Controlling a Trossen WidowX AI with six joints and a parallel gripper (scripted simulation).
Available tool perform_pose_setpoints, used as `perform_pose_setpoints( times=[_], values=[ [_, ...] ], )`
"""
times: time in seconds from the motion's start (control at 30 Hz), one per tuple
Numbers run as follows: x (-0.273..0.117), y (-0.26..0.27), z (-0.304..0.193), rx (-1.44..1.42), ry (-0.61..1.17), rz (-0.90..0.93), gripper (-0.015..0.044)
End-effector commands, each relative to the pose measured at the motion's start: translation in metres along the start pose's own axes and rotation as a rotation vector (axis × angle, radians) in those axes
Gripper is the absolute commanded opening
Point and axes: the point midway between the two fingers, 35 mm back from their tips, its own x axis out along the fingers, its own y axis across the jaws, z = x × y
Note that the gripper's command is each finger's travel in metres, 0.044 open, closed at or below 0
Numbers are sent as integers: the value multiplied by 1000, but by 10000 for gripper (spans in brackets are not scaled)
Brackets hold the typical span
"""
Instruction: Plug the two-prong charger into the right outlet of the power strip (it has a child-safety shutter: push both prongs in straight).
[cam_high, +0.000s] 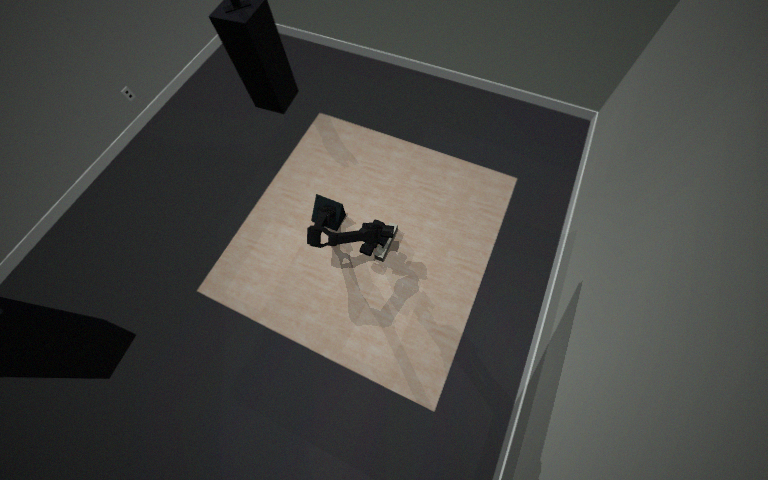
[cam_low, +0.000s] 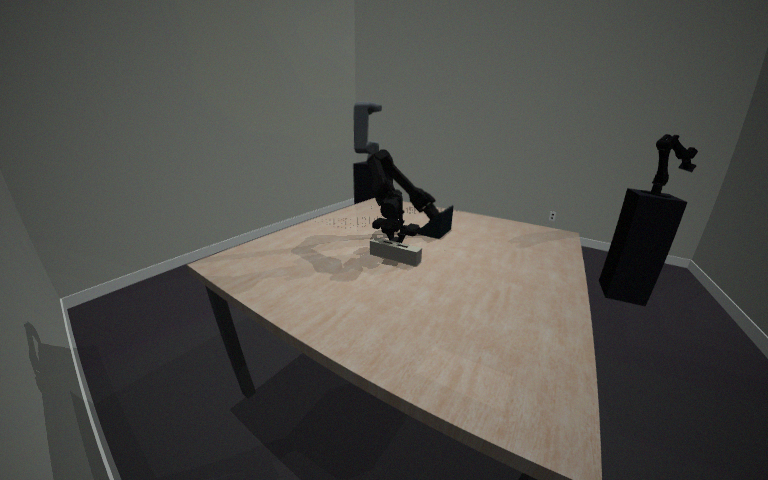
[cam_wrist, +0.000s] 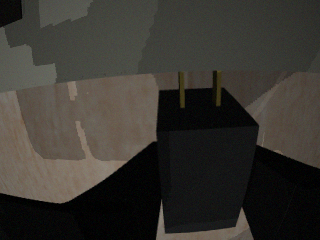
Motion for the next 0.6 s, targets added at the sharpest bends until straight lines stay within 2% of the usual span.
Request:
perform_pose_setpoints(
  times=[0.0,0.57],
  values=[
    [0,-1,1,-5,0,-4,0],
    [0,-1,6,-5,0,-4,0]
  ],
)
